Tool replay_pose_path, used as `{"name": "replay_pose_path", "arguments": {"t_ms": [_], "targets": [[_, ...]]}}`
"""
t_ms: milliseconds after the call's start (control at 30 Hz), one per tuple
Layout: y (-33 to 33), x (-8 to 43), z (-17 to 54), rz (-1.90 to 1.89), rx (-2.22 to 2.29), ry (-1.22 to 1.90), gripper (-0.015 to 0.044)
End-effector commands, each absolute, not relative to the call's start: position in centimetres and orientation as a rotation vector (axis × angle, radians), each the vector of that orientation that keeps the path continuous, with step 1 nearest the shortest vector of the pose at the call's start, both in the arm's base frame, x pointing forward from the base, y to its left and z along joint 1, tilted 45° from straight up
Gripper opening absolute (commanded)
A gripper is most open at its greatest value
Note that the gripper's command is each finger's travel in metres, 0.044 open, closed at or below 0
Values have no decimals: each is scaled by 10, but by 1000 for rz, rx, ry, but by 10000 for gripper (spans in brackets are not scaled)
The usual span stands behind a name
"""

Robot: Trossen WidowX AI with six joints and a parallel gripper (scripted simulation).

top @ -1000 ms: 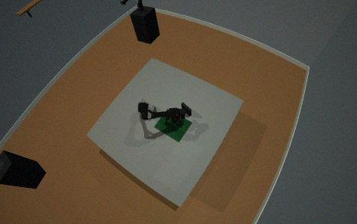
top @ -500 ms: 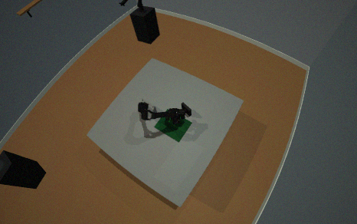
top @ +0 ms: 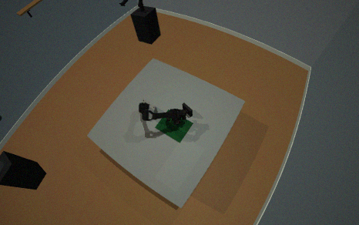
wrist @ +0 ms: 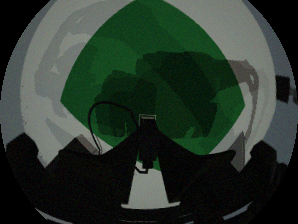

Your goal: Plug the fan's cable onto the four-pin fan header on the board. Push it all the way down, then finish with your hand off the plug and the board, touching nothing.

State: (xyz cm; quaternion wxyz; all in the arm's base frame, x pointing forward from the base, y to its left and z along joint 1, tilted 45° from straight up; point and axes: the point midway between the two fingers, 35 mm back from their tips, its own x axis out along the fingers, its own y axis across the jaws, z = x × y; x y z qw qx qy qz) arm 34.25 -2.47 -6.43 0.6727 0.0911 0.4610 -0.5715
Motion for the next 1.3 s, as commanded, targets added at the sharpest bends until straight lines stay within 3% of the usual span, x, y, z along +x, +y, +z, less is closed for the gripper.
{"name": "replay_pose_path", "arguments": {"t_ms": [0, 867, 1200, 1267], "targets": [[-29, 342, -67, -1293, 200, 1036, 0], [-29, 342, -68, -1293, 200, 1036, 0], [-25, 343, -65, -1285, 207, 1035, 260], [-25, 343, -65, -1285, 207, 1035, 260]]}}
